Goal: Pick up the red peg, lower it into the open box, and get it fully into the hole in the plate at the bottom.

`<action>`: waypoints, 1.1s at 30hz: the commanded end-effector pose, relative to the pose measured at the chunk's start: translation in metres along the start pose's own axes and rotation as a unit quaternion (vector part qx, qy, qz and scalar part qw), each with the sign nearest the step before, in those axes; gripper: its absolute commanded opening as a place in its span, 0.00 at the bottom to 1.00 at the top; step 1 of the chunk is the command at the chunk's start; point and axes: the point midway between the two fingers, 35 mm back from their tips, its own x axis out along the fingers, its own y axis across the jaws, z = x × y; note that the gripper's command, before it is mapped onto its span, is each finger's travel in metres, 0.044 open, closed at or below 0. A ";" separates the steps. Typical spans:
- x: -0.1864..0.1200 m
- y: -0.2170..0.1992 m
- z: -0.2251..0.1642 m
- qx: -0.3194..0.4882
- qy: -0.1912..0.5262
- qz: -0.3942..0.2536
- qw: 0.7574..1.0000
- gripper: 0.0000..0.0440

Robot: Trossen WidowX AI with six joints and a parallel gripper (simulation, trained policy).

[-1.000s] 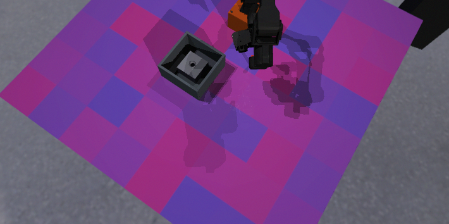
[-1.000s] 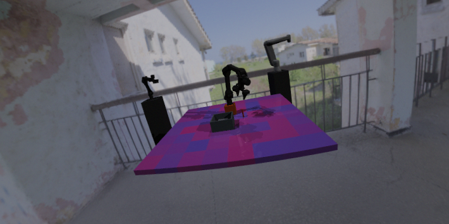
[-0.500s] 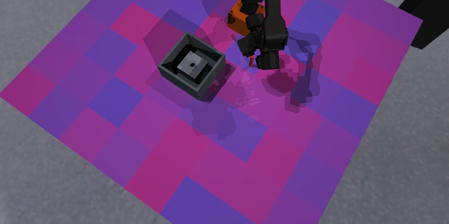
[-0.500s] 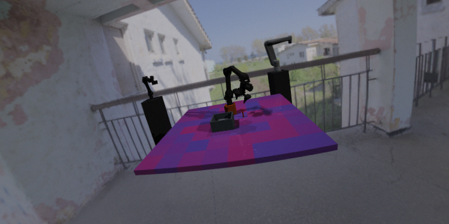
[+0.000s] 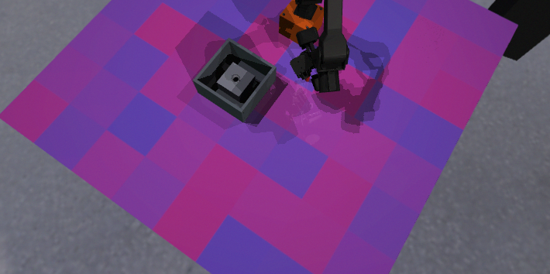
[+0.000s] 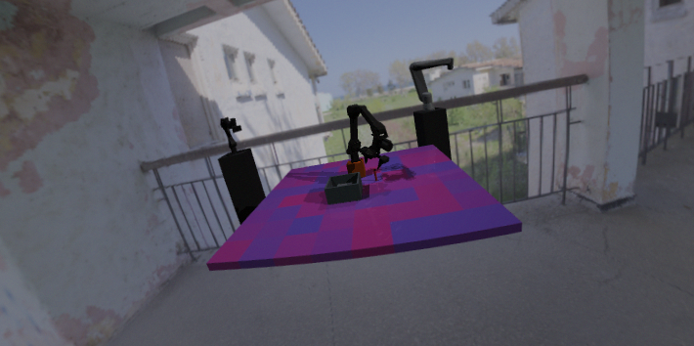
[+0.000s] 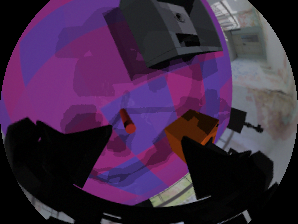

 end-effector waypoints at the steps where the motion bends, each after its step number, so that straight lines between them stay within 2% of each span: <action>1: 0.015 0.004 0.001 -0.006 -0.008 -0.002 1.000 1.00; 10: 0.049 0.016 0.003 -0.009 -0.031 0.015 0.999 1.00; 13: 0.057 0.017 0.003 -0.012 -0.035 0.018 0.999 0.96; 15: 0.063 0.018 0.002 -0.013 -0.036 0.018 0.999 0.87; 28: 0.089 0.012 -0.004 -0.018 -0.020 -0.012 1.000 0.10; 29: 0.090 0.011 -0.005 -0.019 -0.019 -0.017 0.999 0.05; 33: 0.079 0.009 0.005 -0.018 -0.038 -0.019 0.999 0.01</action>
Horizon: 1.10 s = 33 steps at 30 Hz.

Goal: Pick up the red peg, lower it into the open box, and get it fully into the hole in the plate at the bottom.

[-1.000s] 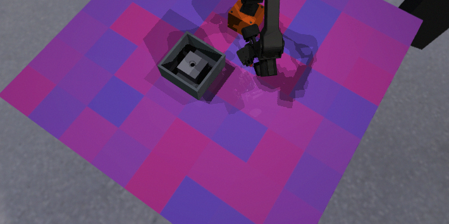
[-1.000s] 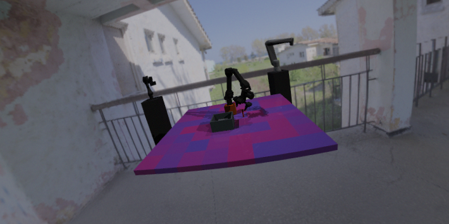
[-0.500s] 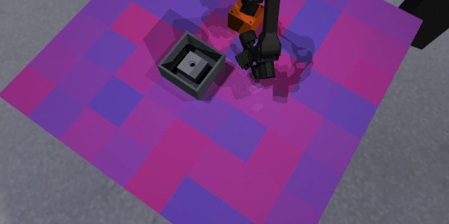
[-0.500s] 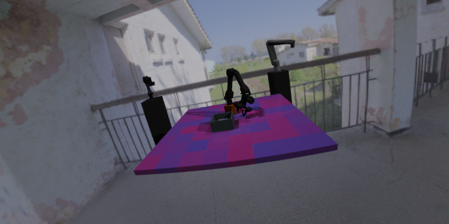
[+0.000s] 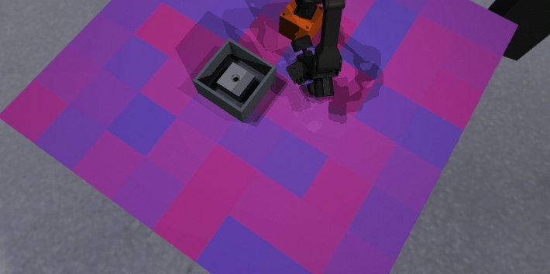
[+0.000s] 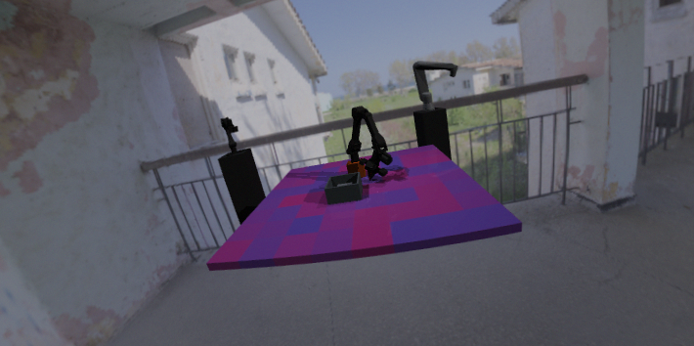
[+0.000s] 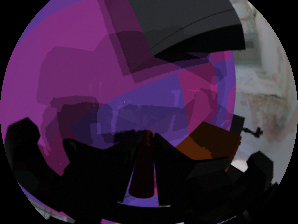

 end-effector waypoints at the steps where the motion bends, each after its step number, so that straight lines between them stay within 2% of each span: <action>1: -0.009 0.000 0.008 0.000 -0.012 0.002 1.000 0.00; 23: -0.090 -0.027 0.069 0.046 -0.065 0.008 0.997 0.00; 33: -0.107 -0.043 0.111 0.103 -0.070 0.023 0.992 0.00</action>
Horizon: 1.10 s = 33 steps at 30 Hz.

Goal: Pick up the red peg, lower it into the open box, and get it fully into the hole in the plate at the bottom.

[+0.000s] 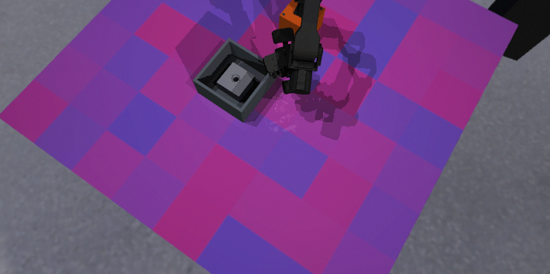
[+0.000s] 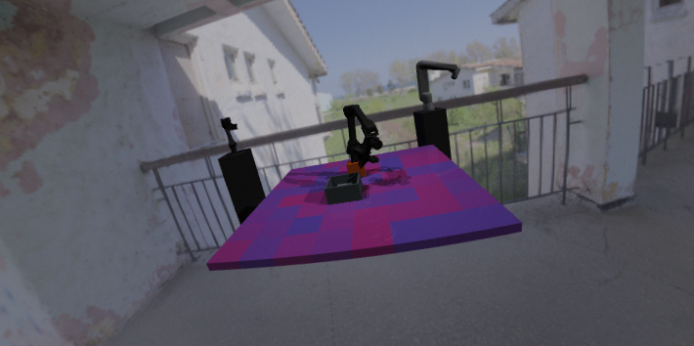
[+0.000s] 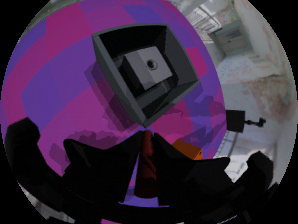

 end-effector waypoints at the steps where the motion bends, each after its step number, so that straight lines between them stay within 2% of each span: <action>1: -0.003 -0.003 0.016 0.016 -0.003 0.008 1.000 0.00; 15: 0.021 -0.013 0.078 0.066 0.016 0.027 0.997 0.00; 29: 0.067 -0.008 0.121 0.053 0.039 0.075 0.995 0.00; 31: 0.074 -0.006 0.122 0.045 0.045 0.081 0.995 0.03; 33: 0.081 -0.005 0.121 0.036 0.052 0.086 0.994 0.12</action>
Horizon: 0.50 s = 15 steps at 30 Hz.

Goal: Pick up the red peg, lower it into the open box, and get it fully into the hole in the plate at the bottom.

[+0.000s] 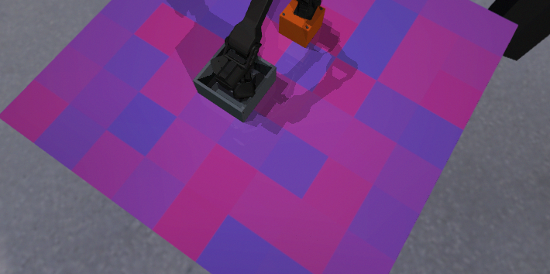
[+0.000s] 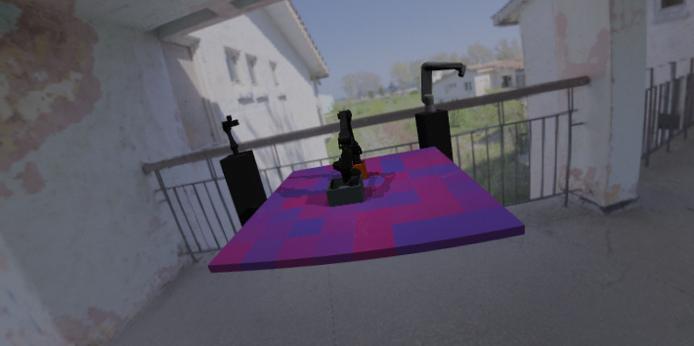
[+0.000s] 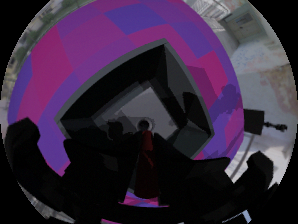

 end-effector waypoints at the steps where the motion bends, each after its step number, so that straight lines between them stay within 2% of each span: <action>1: 0.014 0.001 -0.002 -0.016 0.016 0.004 1.000 0.17; 4: 0.024 0.002 0.000 -0.022 0.026 0.010 0.999 0.33; 12: 0.021 0.009 0.018 -0.056 0.024 0.035 0.997 0.34; 13: 0.019 0.011 0.020 -0.058 0.025 0.038 0.997 0.35; 15: 0.020 0.015 0.024 -0.058 0.030 0.043 0.997 0.44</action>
